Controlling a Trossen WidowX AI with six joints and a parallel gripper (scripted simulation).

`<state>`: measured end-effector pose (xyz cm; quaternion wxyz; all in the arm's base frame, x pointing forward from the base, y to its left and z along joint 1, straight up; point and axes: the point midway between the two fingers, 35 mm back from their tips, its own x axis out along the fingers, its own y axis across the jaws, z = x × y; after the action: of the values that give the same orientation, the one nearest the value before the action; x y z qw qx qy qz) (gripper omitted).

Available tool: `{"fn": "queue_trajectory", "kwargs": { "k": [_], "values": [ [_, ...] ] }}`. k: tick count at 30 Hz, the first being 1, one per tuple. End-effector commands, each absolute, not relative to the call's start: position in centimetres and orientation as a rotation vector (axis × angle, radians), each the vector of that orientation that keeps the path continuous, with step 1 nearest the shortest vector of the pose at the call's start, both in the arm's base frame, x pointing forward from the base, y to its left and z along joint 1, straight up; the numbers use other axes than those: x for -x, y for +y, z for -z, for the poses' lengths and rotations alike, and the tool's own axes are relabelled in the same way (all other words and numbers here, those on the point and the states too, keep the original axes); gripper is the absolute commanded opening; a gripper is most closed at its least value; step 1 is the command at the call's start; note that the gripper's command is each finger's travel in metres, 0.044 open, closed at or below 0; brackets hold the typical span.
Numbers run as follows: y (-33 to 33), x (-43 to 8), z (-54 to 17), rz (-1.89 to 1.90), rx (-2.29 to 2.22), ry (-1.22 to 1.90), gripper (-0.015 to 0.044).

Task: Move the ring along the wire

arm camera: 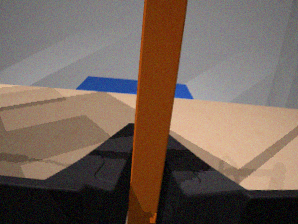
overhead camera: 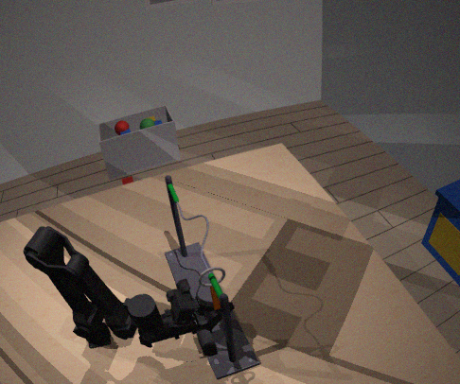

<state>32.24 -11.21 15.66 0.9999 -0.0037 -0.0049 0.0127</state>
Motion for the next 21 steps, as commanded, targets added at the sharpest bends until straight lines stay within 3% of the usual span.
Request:
{"fn": "queue_trajectory", "kwargs": {
  "k": [1, 21],
  "values": [
    [-10.7, -32.1, -15.8, -0.020, 0.011, -0.014, -0.0150],
    [-9.4, -32.1, -15.9, -0.016, 0.069, -0.013, -0.0150]
  ]
}}
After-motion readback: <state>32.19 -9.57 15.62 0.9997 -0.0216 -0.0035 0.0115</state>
